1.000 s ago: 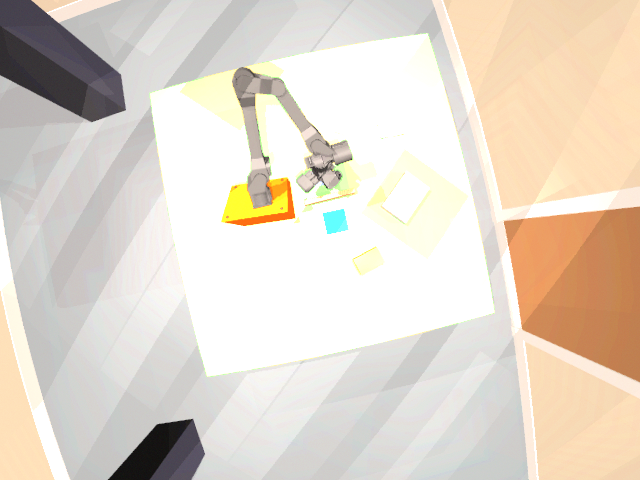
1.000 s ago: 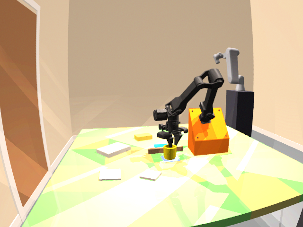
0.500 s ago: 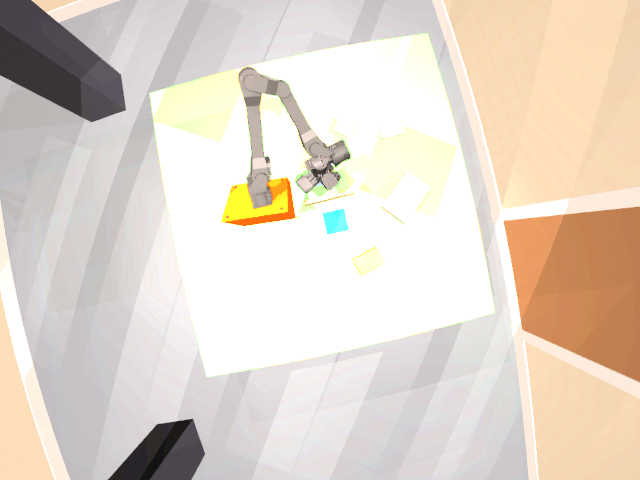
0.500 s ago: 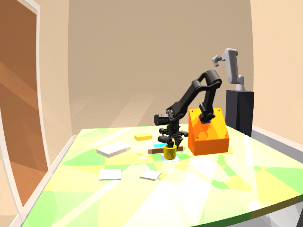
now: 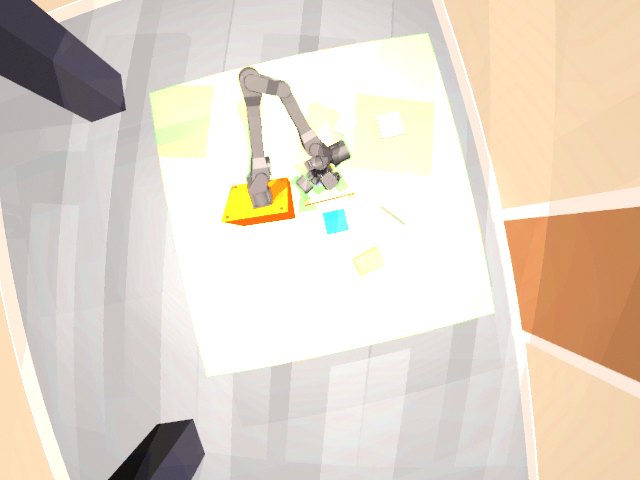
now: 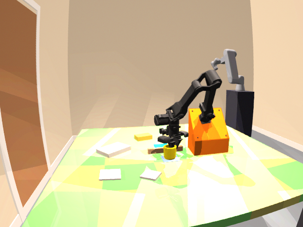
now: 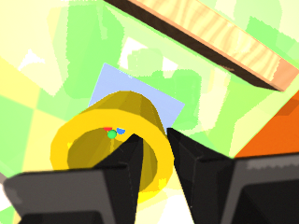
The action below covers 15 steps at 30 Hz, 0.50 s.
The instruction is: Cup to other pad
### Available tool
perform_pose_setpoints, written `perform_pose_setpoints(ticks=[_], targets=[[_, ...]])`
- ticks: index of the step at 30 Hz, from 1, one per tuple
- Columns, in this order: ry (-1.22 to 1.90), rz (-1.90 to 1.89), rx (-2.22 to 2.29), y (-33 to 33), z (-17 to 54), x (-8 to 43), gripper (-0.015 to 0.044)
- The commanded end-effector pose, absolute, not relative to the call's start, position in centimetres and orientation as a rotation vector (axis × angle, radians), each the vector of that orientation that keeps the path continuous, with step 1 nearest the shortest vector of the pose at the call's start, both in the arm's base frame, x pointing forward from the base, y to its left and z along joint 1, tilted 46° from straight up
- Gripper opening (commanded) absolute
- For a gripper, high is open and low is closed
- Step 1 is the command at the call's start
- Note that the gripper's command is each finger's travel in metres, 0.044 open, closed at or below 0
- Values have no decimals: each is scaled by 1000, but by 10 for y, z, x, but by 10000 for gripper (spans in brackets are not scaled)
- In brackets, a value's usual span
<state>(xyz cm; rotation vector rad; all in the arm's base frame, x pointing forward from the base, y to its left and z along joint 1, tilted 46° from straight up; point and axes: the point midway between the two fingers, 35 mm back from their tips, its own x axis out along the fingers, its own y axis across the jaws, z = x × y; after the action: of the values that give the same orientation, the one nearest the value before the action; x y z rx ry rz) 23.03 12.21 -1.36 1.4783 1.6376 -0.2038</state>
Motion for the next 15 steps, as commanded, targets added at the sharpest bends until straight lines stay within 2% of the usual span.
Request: perform_pose_setpoints(ticks=[1, 11, 15], targets=[[1638, -203, 1477, 122, -13, 230, 73], [1638, -203, 1477, 122, -13, 230, 0], [1637, -205, 1476, 119, -11, 231, 0]])
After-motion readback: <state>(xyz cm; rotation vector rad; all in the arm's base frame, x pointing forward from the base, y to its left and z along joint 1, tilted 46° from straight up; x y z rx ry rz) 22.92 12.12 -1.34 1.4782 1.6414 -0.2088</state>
